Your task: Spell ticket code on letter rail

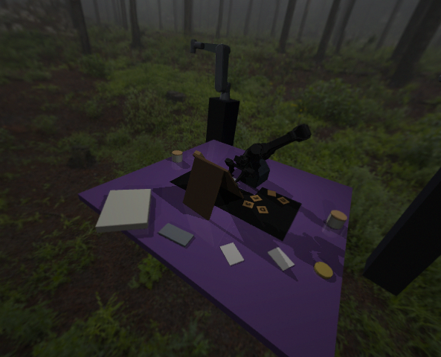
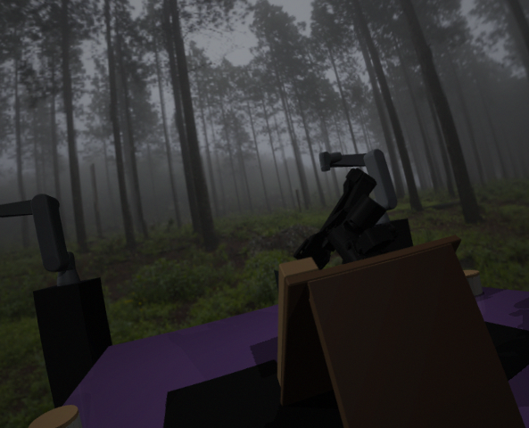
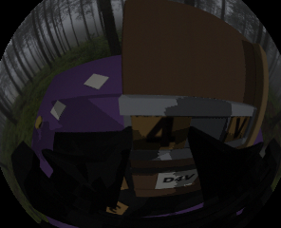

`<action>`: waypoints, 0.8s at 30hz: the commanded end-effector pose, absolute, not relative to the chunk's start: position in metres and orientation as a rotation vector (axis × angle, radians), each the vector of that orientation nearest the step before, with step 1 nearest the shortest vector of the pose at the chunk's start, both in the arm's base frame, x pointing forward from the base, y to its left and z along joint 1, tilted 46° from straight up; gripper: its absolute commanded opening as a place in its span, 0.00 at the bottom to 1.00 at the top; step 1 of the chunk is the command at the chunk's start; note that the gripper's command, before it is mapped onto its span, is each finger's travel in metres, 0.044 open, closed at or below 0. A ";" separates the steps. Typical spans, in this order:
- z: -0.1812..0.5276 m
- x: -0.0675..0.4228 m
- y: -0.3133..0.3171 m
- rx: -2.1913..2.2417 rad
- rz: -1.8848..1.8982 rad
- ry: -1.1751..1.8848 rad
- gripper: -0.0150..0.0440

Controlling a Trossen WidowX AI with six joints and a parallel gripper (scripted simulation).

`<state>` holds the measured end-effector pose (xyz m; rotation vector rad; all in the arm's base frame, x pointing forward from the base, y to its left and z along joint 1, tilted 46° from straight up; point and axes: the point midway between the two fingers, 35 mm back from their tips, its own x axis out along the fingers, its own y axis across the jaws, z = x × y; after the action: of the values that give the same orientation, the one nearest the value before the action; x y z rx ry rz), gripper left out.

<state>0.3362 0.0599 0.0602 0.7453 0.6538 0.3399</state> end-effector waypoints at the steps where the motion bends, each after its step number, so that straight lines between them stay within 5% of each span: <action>1: 0.057 0.336 0.058 0.745 0.342 0.658 0.25; 24: 0.048 0.337 0.049 0.745 0.341 0.658 0.25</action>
<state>0.3369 0.0506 0.0505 0.7445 0.6541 0.3395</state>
